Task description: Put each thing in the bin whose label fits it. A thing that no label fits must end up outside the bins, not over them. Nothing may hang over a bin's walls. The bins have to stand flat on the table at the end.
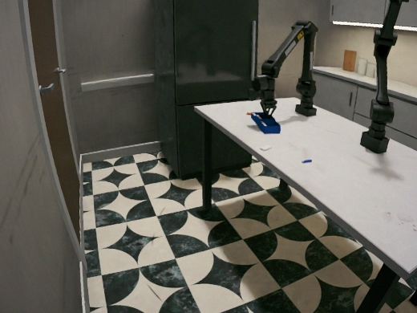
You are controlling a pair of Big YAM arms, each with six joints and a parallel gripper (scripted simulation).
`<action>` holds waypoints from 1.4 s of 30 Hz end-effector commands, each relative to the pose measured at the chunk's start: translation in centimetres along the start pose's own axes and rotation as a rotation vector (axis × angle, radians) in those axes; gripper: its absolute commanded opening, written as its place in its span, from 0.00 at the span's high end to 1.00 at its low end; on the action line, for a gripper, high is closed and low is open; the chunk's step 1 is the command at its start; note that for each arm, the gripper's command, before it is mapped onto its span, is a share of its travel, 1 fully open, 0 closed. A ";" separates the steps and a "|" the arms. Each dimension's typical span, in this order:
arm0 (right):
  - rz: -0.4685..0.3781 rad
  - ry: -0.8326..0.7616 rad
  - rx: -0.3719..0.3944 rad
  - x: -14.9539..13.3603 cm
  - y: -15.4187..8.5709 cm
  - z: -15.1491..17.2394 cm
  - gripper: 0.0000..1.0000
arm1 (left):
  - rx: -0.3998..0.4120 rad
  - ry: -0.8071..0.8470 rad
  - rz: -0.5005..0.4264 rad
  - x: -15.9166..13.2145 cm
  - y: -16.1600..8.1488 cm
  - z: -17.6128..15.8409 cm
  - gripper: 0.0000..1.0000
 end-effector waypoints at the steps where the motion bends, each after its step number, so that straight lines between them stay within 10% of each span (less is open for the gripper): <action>1: -0.069 0.006 0.032 2.2 -3.3 1.1 0.55 | -0.014 0.009 -0.041 0.6 -2.3 -0.4 0.00; 42: -0.042 0.001 0.019 1.5 -4.0 0.6 0.55 | -0.014 0.009 -0.041 0.6 -2.3 -0.4 0.00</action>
Point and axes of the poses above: on each arm, the point where the finger pads meet when closed, its own y axis out along the fingers, its own z axis across the jaws, x = y × z, the point moved 5 cm from there along -y, back along the fingers, and after that the axes turned 8 degrees about -y, right-handed, at the moved point
